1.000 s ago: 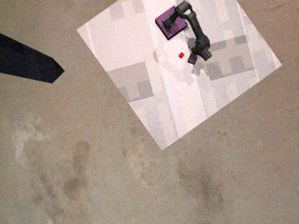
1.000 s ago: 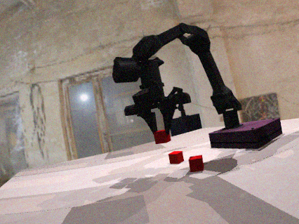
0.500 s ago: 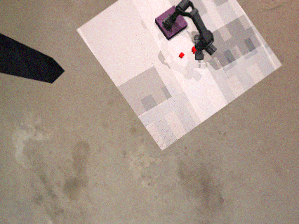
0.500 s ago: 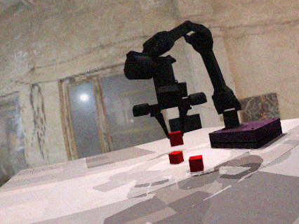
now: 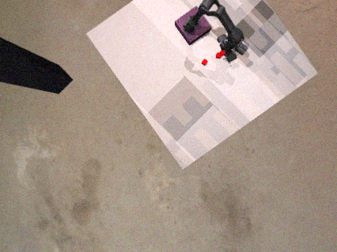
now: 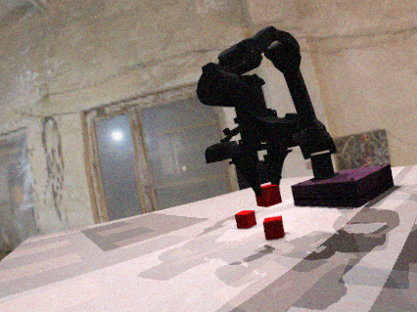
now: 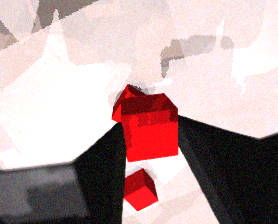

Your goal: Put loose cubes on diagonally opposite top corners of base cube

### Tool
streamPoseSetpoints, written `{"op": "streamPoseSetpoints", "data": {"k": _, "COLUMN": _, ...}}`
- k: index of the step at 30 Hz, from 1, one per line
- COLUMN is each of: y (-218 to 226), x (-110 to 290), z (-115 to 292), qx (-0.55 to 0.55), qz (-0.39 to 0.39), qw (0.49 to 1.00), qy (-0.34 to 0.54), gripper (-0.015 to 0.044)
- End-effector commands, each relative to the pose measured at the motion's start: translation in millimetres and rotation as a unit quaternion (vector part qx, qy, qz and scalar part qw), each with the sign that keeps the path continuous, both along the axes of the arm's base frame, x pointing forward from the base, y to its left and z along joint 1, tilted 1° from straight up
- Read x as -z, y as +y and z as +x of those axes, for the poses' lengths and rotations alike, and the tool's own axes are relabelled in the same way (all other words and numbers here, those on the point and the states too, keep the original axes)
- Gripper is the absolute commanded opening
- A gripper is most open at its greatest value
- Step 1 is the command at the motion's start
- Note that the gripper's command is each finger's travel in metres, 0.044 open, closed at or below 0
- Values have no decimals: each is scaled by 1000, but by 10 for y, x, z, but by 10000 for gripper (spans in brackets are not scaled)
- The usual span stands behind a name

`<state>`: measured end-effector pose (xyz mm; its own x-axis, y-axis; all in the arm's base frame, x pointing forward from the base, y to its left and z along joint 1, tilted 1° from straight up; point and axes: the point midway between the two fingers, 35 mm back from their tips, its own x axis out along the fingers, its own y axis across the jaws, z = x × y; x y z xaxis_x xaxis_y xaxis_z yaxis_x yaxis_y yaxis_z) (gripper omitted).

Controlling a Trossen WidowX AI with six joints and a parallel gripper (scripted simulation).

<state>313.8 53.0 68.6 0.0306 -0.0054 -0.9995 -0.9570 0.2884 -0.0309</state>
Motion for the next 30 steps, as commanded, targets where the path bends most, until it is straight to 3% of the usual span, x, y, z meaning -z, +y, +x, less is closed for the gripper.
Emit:
{"op": "streamPoseSetpoints", "data": {"k": 1, "y": 84, "x": 21, "z": -56, "qx": -48, "qz": -1, "qw": 999, "qy": 0, "gripper": 105}}
{"op": "streamPoseSetpoints", "data": {"k": 15, "y": 120, "x": 3, "z": -70, "qx": -54, "qz": -1, "qw": 999, "qy": 0, "gripper": 105}}
{"op": "streamPoseSetpoints", "data": {"k": 30, "y": 119, "x": 291, "z": -64, "qx": -53, "qz": -1, "qw": 999, "qy": 0, "gripper": 105}}
